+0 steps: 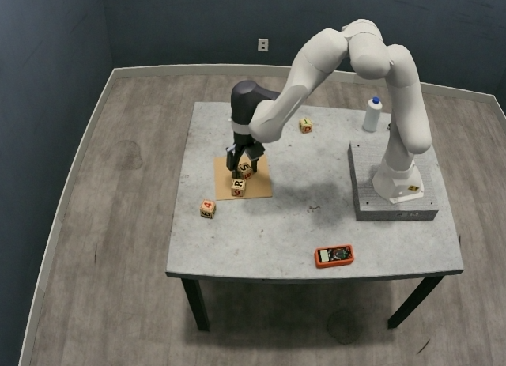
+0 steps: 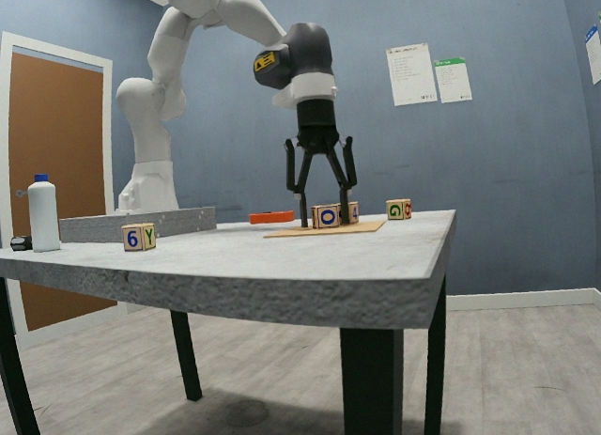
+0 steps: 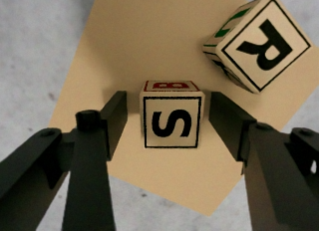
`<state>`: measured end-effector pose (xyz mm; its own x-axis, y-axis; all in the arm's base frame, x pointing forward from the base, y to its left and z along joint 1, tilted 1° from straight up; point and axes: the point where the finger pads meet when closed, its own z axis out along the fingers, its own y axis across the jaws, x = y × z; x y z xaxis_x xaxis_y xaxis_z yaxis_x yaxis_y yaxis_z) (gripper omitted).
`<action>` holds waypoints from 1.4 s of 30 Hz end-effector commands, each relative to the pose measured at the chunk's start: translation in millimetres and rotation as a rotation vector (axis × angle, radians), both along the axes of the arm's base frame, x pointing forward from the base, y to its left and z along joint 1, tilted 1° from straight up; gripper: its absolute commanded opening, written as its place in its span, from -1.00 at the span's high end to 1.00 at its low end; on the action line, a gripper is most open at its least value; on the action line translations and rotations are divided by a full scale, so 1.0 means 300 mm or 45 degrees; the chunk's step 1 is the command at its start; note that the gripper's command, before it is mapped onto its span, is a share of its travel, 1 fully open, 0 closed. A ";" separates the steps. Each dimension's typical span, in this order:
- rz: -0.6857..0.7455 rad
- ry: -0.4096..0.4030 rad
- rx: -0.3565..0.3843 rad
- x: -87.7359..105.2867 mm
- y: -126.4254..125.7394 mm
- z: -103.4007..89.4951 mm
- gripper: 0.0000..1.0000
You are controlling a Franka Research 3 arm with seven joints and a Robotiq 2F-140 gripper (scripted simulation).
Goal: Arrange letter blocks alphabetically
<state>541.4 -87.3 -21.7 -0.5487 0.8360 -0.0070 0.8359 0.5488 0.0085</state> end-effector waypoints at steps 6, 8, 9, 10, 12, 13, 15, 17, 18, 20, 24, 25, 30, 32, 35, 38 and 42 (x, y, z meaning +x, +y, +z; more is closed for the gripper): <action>0.004 -0.002 0.000 0.002 -0.001 -0.003 -0.10; 0.004 -0.002 0.000 0.002 -0.001 -0.003 -0.10; 0.004 -0.002 0.000 0.002 -0.001 -0.003 -0.10; 0.004 -0.002 0.000 0.002 -0.001 -0.003 -0.10; 0.004 -0.002 0.000 0.002 -0.001 -0.003 -0.10; 0.004 -0.002 0.000 0.002 -0.001 -0.003 -0.10; 0.004 -0.002 0.000 0.002 -0.001 -0.003 -0.10; 0.004 -0.002 0.000 0.002 -0.001 -0.003 -0.10; 0.004 -0.002 0.000 0.002 -0.001 -0.003 -0.10; 0.004 -0.002 0.000 0.002 -0.001 -0.003 -0.10; 0.004 -0.002 0.000 0.002 -0.001 -0.003 0.12; 0.004 -0.002 0.000 0.002 -0.001 -0.003 0.12; 0.004 -0.002 0.000 0.002 -0.001 -0.003 0.12; 0.004 -0.002 0.000 0.002 -0.001 -0.003 0.12; 0.004 -0.002 0.000 0.002 -0.001 -0.003 0.12; 0.004 -0.002 0.000 0.002 -0.001 -0.003 0.12; 0.004 -0.002 0.000 0.002 -0.001 -0.003 0.34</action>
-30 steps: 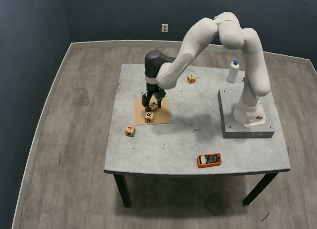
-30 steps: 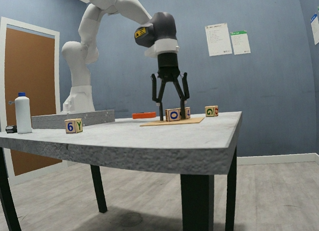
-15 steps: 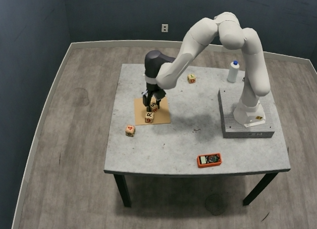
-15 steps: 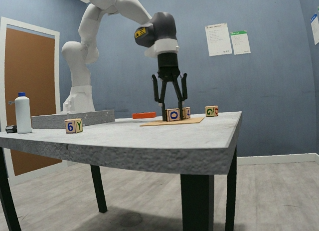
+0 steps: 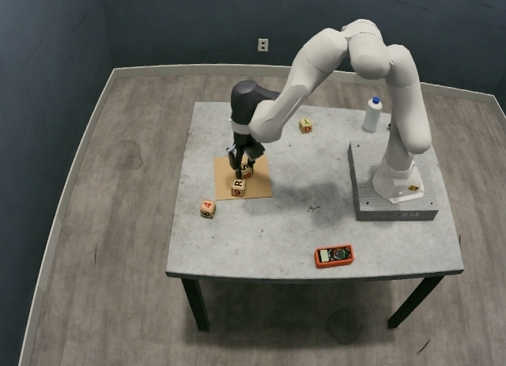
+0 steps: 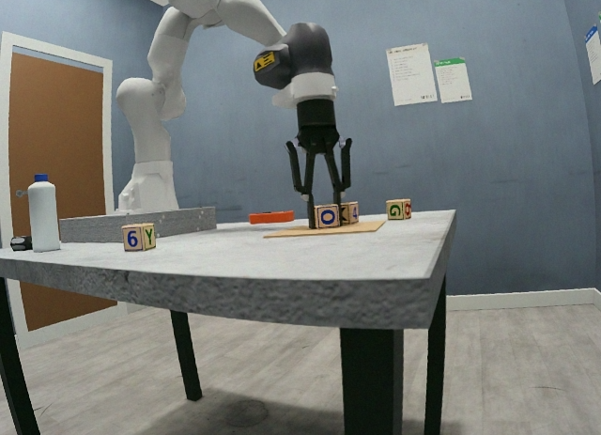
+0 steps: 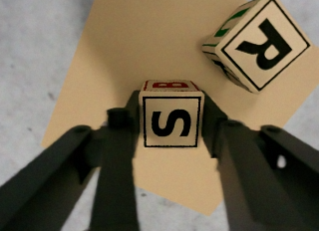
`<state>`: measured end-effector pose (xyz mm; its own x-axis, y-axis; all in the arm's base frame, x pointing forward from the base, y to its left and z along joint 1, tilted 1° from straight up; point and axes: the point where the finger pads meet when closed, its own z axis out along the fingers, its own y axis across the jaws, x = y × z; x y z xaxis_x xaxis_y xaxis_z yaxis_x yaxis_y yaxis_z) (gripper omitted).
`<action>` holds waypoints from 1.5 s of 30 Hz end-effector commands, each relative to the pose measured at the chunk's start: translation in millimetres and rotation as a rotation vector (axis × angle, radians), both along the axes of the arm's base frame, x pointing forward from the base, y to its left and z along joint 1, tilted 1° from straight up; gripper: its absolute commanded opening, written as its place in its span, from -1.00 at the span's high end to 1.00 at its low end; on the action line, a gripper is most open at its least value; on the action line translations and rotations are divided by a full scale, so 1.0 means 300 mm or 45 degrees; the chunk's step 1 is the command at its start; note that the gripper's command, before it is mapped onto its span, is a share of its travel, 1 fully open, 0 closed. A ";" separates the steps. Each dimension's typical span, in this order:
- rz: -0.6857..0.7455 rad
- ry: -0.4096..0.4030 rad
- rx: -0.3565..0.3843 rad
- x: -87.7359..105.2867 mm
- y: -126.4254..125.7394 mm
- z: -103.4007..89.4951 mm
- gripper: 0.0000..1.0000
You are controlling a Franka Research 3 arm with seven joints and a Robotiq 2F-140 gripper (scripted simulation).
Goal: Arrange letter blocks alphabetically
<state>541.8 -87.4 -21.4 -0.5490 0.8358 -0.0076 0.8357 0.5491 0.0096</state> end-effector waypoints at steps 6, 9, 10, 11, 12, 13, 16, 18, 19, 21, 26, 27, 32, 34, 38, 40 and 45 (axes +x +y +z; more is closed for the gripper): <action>0.004 0.000 0.000 0.000 -0.001 -0.004 0.34; 0.004 0.000 0.000 0.000 -0.001 -0.004 0.34; 0.004 0.000 0.000 0.000 -0.001 -0.004 0.34; 0.004 0.000 0.000 0.000 -0.001 -0.004 0.34; 0.004 0.000 0.000 0.000 -0.001 -0.004 0.34; 0.004 0.000 0.000 0.000 -0.001 -0.004 0.34; 0.004 0.000 0.000 0.000 -0.001 -0.004 0.34; 0.004 0.000 0.000 0.000 -0.001 -0.004 0.34; 0.004 0.000 0.000 0.000 -0.001 -0.004 0.34; 0.004 0.000 0.000 0.000 -0.001 -0.004 0.34; 0.004 0.000 0.000 0.000 -0.001 -0.004 0.34; 0.004 0.000 0.000 0.000 -0.001 -0.004 0.34; 0.004 0.000 0.000 0.000 -0.001 -0.004 0.34; 0.004 0.000 0.000 0.000 -0.001 -0.002 0.34; 0.004 0.000 0.000 0.000 -0.001 0.028 0.34; 0.004 0.000 0.000 0.000 -0.001 0.061 0.34; 0.004 0.000 0.000 -0.001 -0.001 0.128 0.34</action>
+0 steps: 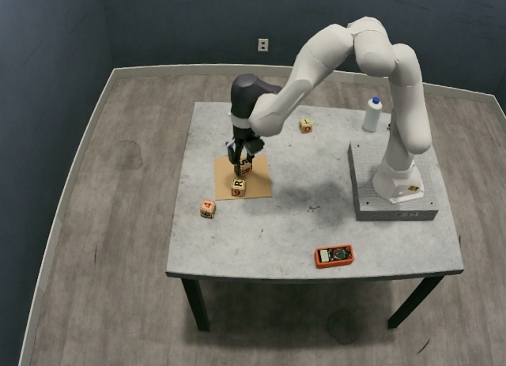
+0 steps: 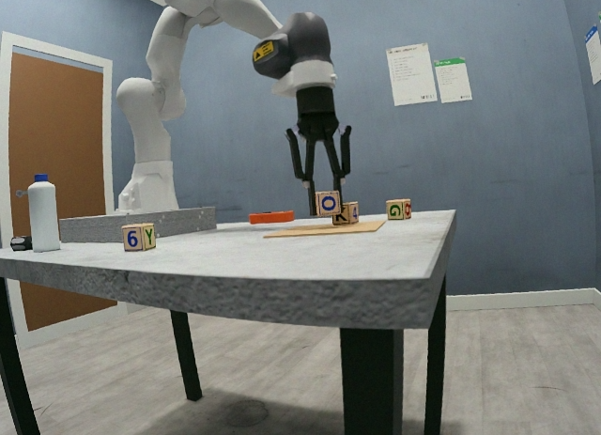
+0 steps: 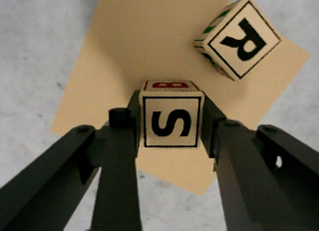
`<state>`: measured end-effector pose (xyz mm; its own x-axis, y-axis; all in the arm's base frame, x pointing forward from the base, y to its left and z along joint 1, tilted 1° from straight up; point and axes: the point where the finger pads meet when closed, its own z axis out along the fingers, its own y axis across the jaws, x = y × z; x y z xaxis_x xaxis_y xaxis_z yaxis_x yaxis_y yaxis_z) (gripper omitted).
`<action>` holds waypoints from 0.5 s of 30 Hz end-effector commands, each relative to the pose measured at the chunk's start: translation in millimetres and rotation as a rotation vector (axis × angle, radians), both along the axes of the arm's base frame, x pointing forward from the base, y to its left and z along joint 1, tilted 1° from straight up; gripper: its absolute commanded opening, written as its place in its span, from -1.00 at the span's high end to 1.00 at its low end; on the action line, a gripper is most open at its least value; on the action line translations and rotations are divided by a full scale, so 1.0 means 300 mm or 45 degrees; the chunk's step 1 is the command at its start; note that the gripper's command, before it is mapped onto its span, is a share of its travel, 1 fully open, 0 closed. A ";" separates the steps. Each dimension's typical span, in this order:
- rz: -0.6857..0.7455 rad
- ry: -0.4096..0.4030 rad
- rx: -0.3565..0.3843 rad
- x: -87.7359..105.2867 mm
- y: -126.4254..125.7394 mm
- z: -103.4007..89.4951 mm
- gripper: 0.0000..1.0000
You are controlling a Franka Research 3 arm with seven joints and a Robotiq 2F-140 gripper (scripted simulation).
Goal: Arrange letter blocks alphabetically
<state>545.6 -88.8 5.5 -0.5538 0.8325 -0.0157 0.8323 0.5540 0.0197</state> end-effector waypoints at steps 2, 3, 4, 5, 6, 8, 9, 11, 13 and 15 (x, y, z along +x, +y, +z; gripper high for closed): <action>-0.004 0.016 0.001 -0.014 0.004 0.090 0.34; -0.004 0.016 0.001 -0.015 0.004 0.116 0.34; -0.004 0.016 0.001 -0.015 0.004 0.140 0.34; -0.004 0.016 0.001 -0.015 0.004 0.163 0.34; -0.004 0.016 0.001 -0.016 0.004 0.184 0.34; -0.004 0.016 0.001 -0.016 0.004 0.216 0.34; -0.004 0.016 0.001 -0.016 0.004 0.227 0.34; -0.004 0.016 0.001 -0.016 0.004 0.238 0.34; -0.004 0.016 0.001 -0.016 0.004 0.240 0.34; -0.004 0.016 0.001 -0.016 0.004 0.240 0.34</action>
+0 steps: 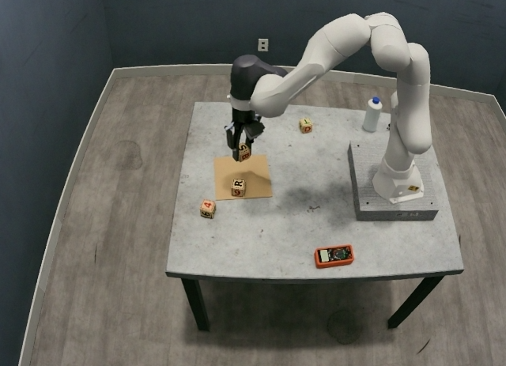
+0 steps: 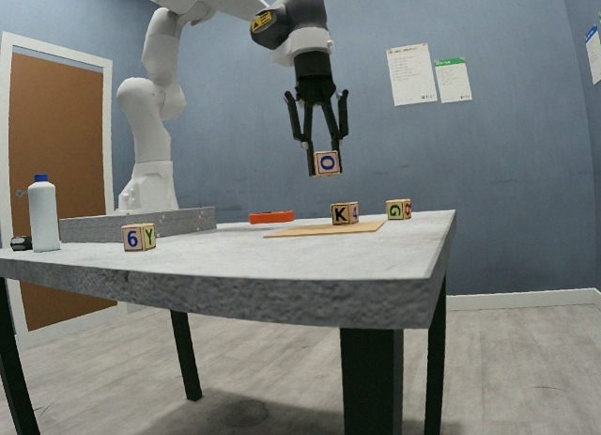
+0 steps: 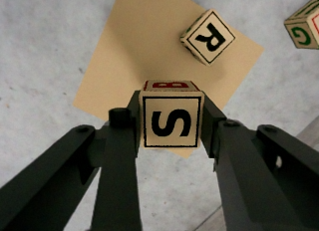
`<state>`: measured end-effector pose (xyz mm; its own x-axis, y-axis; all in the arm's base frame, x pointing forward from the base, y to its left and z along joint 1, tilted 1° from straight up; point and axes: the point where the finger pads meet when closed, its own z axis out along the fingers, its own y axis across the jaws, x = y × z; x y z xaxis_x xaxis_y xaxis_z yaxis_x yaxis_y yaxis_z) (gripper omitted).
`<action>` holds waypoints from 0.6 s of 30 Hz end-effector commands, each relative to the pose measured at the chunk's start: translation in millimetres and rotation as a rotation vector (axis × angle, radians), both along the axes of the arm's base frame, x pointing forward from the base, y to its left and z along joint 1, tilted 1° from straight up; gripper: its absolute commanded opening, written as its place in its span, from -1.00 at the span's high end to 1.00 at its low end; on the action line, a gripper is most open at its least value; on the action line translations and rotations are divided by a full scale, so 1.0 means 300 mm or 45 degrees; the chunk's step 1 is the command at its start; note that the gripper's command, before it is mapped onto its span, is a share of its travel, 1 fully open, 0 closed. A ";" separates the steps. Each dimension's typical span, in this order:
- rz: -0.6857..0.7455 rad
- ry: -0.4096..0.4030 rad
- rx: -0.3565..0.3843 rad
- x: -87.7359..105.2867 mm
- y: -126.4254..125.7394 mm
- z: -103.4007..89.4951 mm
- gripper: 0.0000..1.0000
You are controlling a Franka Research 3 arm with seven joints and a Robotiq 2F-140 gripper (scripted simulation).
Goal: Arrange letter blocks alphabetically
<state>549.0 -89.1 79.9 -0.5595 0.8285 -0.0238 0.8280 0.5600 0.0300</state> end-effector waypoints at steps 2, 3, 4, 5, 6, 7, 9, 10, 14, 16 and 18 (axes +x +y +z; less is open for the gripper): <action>-0.013 0.033 0.003 -0.027 0.005 -0.008 0.34; -0.013 0.033 0.003 -0.027 0.005 -0.008 0.34; -0.013 0.033 0.003 -0.027 0.005 -0.008 0.34; -0.013 0.033 0.003 -0.027 0.005 -0.008 0.34; -0.013 0.033 0.003 -0.027 0.005 -0.008 0.34; -0.012 0.033 0.003 -0.027 0.005 -0.008 0.34; 0.011 0.033 0.002 -0.027 0.005 -0.008 0.34; 0.041 0.033 0.001 -0.027 0.005 -0.008 0.34; 0.219 0.034 -0.003 -0.026 0.006 -0.009 0.34; 0.238 0.034 -0.004 -0.026 0.006 -0.009 0.34; 0.287 0.035 -0.005 -0.025 0.006 -0.009 0.34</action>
<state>542.1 -86.2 77.5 -0.6406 0.7677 -0.0148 0.7677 0.6408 0.0061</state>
